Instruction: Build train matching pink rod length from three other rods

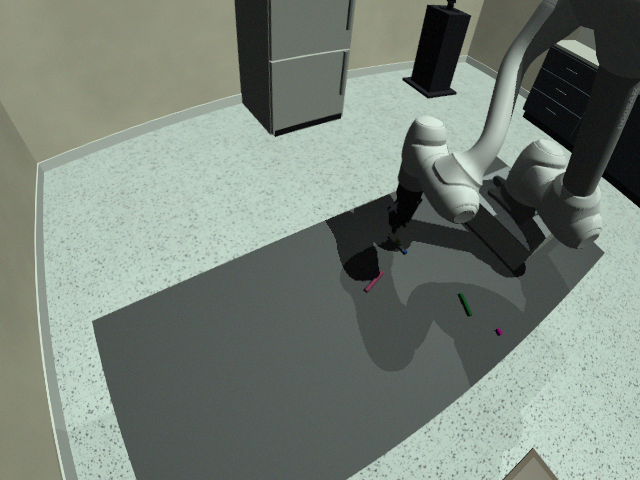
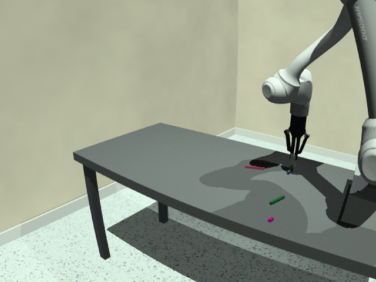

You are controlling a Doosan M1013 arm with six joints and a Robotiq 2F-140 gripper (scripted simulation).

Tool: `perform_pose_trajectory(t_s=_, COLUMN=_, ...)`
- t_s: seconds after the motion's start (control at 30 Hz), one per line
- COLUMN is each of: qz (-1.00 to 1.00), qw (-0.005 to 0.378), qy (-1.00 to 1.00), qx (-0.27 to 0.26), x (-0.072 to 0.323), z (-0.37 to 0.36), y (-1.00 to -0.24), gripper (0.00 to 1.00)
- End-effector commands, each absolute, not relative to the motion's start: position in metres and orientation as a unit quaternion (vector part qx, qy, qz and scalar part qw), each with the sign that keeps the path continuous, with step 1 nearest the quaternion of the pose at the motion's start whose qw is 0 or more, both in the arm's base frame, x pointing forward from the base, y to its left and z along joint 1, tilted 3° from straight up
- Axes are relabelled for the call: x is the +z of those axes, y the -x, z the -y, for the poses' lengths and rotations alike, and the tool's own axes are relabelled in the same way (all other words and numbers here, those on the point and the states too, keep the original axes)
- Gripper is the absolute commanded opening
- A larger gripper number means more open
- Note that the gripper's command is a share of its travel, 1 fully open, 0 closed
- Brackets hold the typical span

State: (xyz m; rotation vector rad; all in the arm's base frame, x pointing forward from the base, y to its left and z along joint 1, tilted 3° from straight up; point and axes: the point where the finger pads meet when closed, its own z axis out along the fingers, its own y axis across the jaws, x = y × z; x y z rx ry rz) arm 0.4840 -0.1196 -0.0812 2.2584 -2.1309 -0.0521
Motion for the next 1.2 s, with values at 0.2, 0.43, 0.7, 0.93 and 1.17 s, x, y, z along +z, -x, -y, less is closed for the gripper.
perform_pose_trajectory(t_s=0.2, qz=0.686, qw=0.019, qy=-0.727, qx=-0.015, x=-0.0831, z=0.1210, y=-0.4837, gripper=0.12)
perform_pose_trajectory(t_s=0.43, qz=0.686, qw=0.019, qy=-0.727, qx=-0.015, x=-0.0831, z=0.1211, y=-0.4836, gripper=0.12)
perform_pose_trajectory(t_s=0.7, qz=0.686, qw=0.019, qy=-0.728, qx=-0.015, x=-0.0830, z=0.1234, y=-0.4823, gripper=0.12)
perform_pose_trajectory(t_s=0.93, qz=0.685, qw=0.019, qy=-0.728, qx=-0.015, x=-0.0830, z=0.1250, y=-0.4814, gripper=0.12)
perform_pose_trajectory(t_s=1.17, qz=0.685, qw=0.019, qy=-0.728, qx=-0.015, x=-0.0830, z=0.1250, y=-0.4814, gripper=0.12)
